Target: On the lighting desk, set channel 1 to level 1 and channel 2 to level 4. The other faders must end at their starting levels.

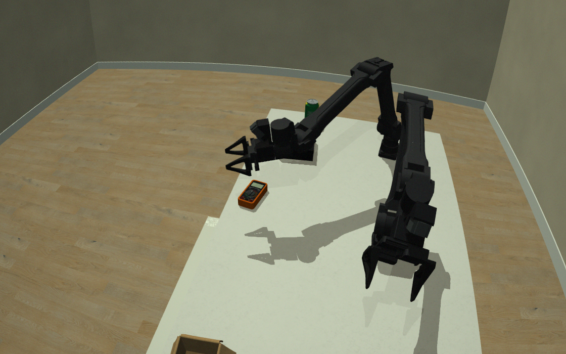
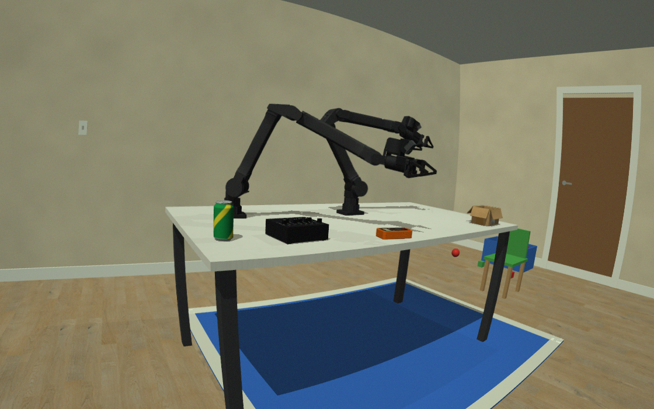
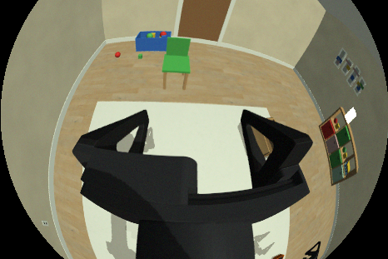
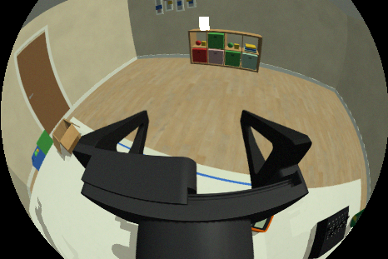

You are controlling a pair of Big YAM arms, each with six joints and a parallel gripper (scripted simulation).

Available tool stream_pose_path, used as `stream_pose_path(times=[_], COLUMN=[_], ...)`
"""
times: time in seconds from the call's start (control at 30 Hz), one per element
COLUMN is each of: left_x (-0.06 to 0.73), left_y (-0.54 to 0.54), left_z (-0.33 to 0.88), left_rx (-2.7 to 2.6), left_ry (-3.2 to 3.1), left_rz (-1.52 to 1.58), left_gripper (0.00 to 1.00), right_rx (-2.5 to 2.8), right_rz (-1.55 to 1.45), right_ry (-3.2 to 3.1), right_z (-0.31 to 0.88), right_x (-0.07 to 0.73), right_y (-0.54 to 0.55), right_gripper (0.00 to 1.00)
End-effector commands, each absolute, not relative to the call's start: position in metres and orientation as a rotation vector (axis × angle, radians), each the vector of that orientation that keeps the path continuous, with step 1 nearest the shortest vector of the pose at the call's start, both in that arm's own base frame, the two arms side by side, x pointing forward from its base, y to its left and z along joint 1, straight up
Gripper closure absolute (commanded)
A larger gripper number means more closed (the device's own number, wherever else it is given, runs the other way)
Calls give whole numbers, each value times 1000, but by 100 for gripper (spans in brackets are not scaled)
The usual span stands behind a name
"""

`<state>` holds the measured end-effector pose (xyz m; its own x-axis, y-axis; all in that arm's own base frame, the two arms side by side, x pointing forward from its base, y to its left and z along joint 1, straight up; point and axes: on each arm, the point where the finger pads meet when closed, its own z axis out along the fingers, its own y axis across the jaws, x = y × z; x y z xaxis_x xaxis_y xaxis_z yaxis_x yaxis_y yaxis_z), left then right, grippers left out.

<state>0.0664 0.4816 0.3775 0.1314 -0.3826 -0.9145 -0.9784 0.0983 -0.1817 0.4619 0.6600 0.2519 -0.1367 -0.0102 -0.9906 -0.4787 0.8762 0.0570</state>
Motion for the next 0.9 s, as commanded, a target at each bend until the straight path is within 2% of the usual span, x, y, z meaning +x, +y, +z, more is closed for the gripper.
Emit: stream_pose_path(times=[0.0, 0.43, 0.87], left_x=[55, 4, -2], left_y=[510, 522, 522], left_z=[434, 521, 533], left_rx=[-1326, -1179, -1153], left_ry=[1362, 1184, 1158], left_rz=[918, 1213, 1257], left_gripper=[0, 0, 0], right_rx=[-355, -355, -355], right_rz=[449, 449, 449], right_ry=[1637, 1637, 1637], right_z=[278, 278, 278], right_x=[464, 464, 464], right_y=[664, 664, 664], right_gripper=[0, 0, 0])
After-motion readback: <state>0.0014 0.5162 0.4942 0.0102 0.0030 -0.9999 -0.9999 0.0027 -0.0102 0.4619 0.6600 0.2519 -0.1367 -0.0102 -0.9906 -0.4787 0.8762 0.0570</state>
